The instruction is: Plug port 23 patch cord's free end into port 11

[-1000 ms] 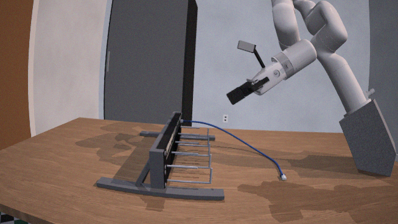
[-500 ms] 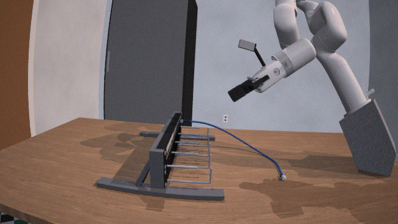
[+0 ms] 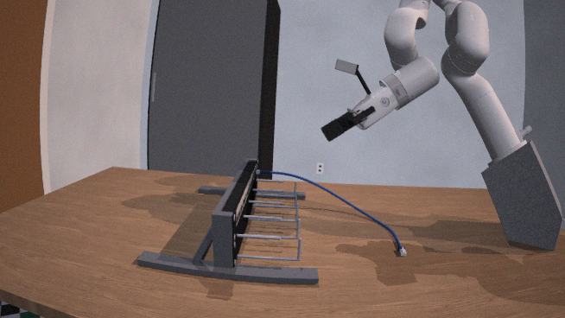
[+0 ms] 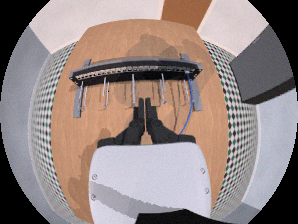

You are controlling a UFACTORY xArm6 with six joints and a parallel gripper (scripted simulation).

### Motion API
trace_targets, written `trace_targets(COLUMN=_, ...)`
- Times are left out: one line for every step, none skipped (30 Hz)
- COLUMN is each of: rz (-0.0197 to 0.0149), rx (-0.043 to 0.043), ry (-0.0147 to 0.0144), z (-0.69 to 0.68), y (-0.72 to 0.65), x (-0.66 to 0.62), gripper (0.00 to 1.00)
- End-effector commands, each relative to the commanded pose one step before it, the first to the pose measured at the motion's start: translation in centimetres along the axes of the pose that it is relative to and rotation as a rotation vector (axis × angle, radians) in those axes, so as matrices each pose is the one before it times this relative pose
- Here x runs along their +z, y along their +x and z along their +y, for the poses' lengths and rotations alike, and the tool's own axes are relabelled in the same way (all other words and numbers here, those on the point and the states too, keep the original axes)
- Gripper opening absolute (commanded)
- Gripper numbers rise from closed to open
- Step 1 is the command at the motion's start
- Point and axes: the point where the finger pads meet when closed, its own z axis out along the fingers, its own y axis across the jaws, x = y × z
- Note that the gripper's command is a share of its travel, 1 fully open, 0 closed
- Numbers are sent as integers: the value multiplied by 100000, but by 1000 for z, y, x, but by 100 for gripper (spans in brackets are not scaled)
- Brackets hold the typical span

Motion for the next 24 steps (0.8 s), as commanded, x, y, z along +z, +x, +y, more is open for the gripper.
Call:
trace_targets(rz=318, rx=812, ry=3271, z=1870, y=251, x=40, gripper=0)
trace_targets(rz=5, rx=4, ry=3, z=154, y=1, x=1, gripper=0)
trace_targets(rz=0, rx=0, ry=0, z=119, y=0, x=0, gripper=0)
trace_targets(rz=-2, rx=-2, ry=-2, z=86, y=-1, x=0, gripper=0)
trace_targets(rz=-3, rx=-2, ry=-2, z=55, y=-1, x=0, gripper=0)
trace_targets(rz=-2, rx=-1, ry=-1, z=30, y=0, x=0, gripper=0)
trace_targets(rz=-1, rx=-1, ry=0, z=12, y=0, x=0, gripper=0)
trace_targets(rz=0, rx=0, ry=0, z=2, y=0, x=0, gripper=0)
trace_targets(rz=0, rx=0, ry=0, z=0, y=0, x=4, gripper=0)
trace_targets(rz=0, rx=0, ry=0, z=0, y=0, x=23, gripper=0)
trace_targets(rz=0, rx=0, ry=-1, z=1, y=1, x=59, gripper=0)
trace_targets(rz=0, rx=0, ry=0, z=0, y=0, x=0, gripper=0)
trace_targets(rz=0, rx=0, ry=0, z=0, y=0, x=0, gripper=0)
trace_targets(rz=0, rx=0, ry=-1, z=1, y=1, x=107, gripper=0)
trace_targets(rz=0, rx=0, ry=1, z=0, y=0, x=165, gripper=0)
trace_targets(rz=0, rx=0, ry=0, z=0, y=0, x=230, gripper=0)
trace_targets(rz=0, rx=0, ry=0, z=0, y=0, x=300, gripper=0)
trace_targets(rz=0, rx=0, ry=-1, z=1, y=1, x=375, gripper=0)
trace_targets(rz=0, rx=0, ry=0, z=0, y=0, x=451, gripper=0)
trace_targets(rz=0, rx=0, ry=0, z=0, y=0, x=527, gripper=0)
trace_targets(rz=0, rx=0, ry=1, z=-1, y=-1, x=602, gripper=0)
trace_targets(rz=0, rx=0, ry=0, z=0, y=1, x=675, gripper=0)
trace_targets(rz=0, rx=0, ry=0, z=0, y=0, x=741, gripper=0)
trace_targets(rz=0, rx=0, ry=0, z=0, y=1, x=800, gripper=0)
